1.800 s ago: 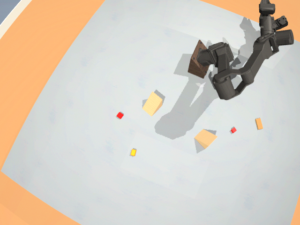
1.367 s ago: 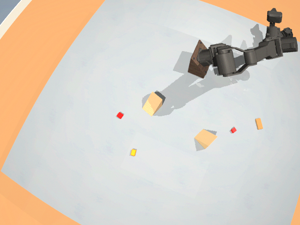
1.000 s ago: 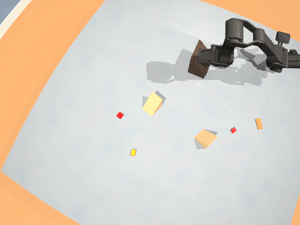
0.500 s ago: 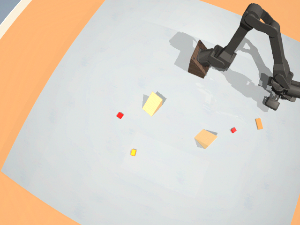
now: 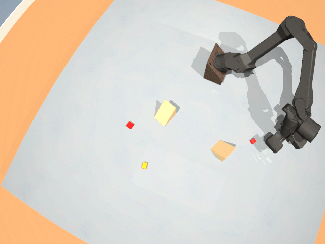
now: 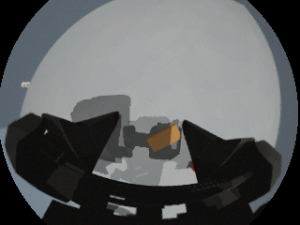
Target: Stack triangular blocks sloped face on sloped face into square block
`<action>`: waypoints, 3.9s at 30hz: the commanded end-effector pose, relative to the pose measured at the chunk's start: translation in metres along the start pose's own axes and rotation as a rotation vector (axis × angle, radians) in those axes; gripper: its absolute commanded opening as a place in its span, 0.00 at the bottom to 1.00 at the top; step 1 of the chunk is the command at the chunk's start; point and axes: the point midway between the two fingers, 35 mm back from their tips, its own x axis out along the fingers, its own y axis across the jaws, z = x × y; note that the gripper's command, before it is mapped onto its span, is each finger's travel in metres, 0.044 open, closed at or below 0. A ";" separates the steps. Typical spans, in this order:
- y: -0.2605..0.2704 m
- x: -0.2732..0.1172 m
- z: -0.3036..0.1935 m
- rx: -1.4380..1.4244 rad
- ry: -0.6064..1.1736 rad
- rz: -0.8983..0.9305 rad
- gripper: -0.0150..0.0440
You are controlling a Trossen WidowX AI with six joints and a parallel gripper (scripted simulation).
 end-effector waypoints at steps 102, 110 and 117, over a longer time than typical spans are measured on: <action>-0.318 -0.110 -0.342 1.305 0.255 -0.222 1.00; -0.318 -0.106 -0.343 1.305 0.254 -0.221 0.82; -0.318 -0.106 -0.343 1.305 0.254 -0.221 0.64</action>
